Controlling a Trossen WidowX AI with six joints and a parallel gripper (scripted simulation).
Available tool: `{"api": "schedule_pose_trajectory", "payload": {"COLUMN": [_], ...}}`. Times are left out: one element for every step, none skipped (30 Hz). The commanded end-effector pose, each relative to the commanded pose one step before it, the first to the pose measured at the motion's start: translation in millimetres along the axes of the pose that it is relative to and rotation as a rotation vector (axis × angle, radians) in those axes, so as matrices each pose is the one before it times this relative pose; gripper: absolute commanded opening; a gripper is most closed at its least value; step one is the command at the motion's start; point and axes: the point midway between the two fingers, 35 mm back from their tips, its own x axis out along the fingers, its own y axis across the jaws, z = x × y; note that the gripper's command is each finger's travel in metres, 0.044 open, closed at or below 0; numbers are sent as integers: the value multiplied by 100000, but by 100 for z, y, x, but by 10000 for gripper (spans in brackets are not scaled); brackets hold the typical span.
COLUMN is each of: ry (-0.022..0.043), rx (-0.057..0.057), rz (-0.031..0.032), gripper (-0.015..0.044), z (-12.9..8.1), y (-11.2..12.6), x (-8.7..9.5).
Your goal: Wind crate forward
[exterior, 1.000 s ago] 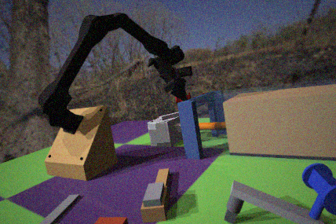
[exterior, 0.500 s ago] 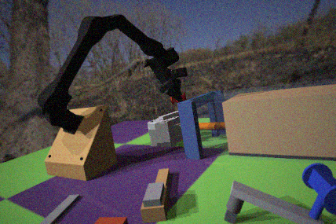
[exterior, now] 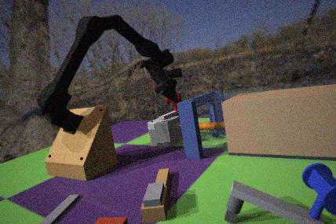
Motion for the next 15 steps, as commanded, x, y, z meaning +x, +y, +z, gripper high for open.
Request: {"api": "schedule_pose_trajectory", "payload": {"ry": [2708,8,13,9,13,9,14,9,14,9,14,9,15,9,15], "rx": [-2907,-7,-12,-7,-12,-8,-13,-8,-13,-8,-13,-8,-14,-8,-14], "rz": [1519,9,15,8,14,8,13,7,13,7,12,6,11,6,10], "gripper": [0,0,0,0,0,0,0,0,0,0,0,0,0,0,0], "z": [-1882,-117,-184,-118,-185,-118,-186,-118,-187,-118,-187,-118,-188,-117,-188], "y": [611,25,33,20,27,16,20,12,14,8,7,4,0,0,-6], "x": [-650,-54,-85,-54,-85,-54,-86,-54,-86,-54,-86,-53,-86,-53,-86]}}
